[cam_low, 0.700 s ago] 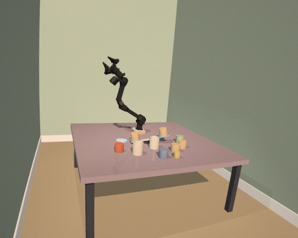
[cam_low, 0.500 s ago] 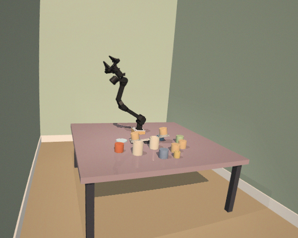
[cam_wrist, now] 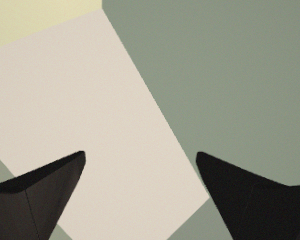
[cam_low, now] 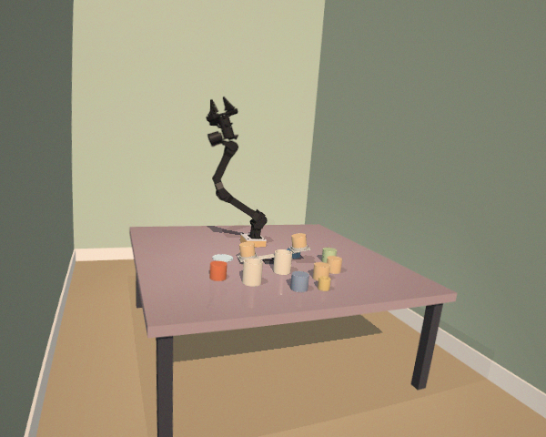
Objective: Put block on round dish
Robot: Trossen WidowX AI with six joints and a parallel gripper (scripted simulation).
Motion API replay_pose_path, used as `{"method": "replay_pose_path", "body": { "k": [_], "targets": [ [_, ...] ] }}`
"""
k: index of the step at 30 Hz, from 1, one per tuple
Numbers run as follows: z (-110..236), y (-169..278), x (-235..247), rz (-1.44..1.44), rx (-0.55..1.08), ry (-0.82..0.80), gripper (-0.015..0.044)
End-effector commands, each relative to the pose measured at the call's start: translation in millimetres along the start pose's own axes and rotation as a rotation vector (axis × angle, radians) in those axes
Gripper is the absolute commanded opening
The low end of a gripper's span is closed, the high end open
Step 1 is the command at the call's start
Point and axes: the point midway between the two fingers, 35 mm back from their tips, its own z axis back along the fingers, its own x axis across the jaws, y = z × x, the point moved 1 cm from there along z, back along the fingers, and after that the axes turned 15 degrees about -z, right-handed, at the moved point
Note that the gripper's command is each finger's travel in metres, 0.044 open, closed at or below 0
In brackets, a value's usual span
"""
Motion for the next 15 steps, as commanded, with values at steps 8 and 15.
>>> {"method": "replay_pose_path", "body": {
  "k": [8, 15],
  "targets": [
    [18.8, 53.0, 67.9, -0.010, 0.243, -0.163, 0.0440],
    [42.2, 91.6, 101.9, -0.001, 0.420, -0.240, 0.0440]
  ]
}}
